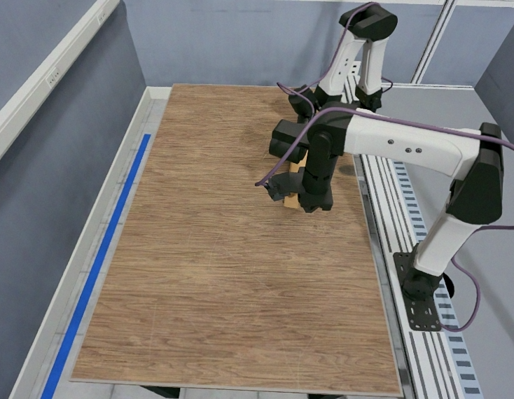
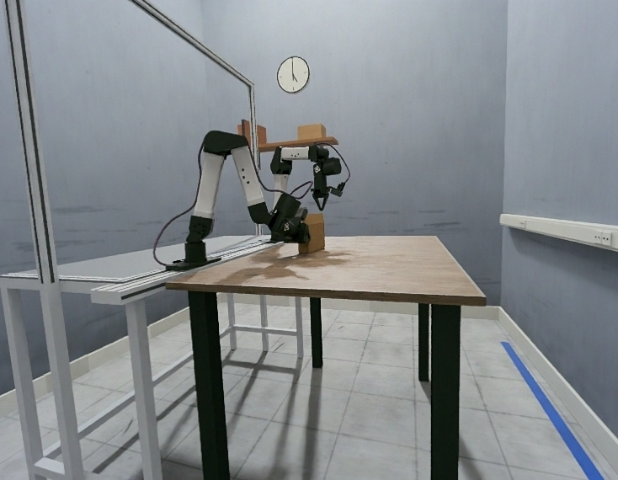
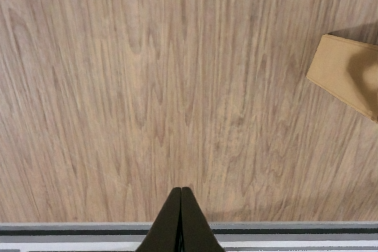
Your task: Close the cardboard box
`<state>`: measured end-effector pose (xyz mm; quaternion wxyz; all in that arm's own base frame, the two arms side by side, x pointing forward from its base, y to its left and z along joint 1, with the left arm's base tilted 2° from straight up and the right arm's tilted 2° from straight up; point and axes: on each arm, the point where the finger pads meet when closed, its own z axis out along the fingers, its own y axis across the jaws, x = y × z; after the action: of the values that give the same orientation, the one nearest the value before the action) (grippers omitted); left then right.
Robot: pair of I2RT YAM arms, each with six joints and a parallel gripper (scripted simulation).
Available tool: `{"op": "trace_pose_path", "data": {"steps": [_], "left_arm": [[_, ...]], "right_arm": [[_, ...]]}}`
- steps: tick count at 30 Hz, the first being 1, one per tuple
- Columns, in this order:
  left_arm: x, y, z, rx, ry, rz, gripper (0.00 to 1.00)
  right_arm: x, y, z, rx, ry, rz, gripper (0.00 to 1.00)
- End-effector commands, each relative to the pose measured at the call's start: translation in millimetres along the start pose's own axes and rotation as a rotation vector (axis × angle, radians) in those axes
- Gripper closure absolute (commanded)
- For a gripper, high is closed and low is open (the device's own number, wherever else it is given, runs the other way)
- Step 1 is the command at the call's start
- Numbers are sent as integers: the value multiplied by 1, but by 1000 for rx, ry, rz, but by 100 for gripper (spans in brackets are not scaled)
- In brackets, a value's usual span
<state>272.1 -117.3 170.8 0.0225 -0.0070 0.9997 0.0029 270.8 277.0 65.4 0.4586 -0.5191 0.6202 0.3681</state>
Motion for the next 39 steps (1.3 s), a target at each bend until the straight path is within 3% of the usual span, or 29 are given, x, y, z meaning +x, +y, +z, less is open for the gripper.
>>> {"op": "trace_pose_path", "data": {"steps": [1,35,36,39], "left_arm": [[7,-2,5,-7,37,19,99],[7,-2,5,-7,37,19,99],[7,-2,5,-7,37,19,99],[7,-2,5,-7,37,19,99]], "right_arm": [[-5,-3,0,8,-10,-11,51],[-5,-3,0,8,-10,-11,53],[6,-3,1,8,14,21,54],[-5,-3,0,8,-10,-11,54]]}}
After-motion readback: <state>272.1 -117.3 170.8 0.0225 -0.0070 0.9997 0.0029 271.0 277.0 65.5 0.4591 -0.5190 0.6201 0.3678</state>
